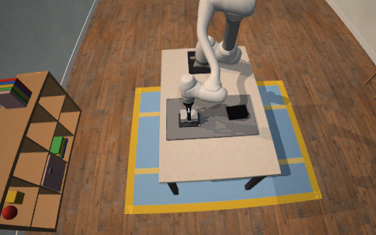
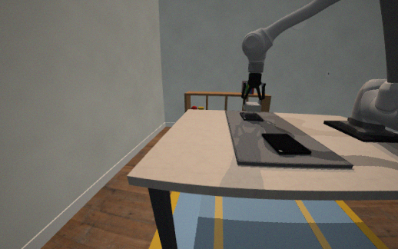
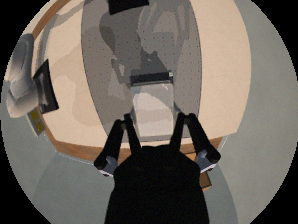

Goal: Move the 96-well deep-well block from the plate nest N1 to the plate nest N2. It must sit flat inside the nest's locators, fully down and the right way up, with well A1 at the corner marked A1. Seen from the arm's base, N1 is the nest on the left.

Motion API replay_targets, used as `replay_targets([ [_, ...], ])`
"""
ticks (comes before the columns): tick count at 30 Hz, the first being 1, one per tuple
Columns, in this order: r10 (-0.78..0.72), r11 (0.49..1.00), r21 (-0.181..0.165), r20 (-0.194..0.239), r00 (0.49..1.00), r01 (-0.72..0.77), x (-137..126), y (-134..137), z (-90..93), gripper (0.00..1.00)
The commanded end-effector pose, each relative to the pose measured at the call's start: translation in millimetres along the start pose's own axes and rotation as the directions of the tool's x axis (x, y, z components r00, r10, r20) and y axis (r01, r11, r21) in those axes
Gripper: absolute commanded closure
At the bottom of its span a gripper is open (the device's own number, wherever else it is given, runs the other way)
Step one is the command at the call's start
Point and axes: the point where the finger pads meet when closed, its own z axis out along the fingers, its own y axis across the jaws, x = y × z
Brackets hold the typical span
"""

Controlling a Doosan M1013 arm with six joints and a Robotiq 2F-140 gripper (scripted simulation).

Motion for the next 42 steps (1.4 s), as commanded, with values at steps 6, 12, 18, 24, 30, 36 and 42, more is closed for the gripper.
replay_targets([
  [6, 0.0, 1.0, 0.0, 0.0, 1.0, 0.0, 0.1, 0.0, 11.9, 1.0],
  [12, 0.0, 1.0, 0.0, 0.0, 1.0, 0.0, 0.1, 0.0, 20.2, 1.0],
  [18, 0.0, 1.0, 0.0, 0.0, 1.0, 0.0, 0.1, 0.0, 26.4, 1.0],
  [24, 0.0, 1.0, 0.0, 0.0, 1.0, 0.0, 0.1, 0.0, 26.4, 1.0],
  [30, 0.0, 1.0, 0.0, 0.0, 1.0, 0.0, 0.1, 0.0, 26.4, 1.0],
  [36, 0.0, 1.0, 0.0, 0.0, 1.0, 0.0, 0.1, 0.0, 26.7, 1.0],
  [42, 0.0, 1.0, 0.0, 0.0, 1.0, 0.0, 0.1, 0.0, 27.7, 1.0],
])
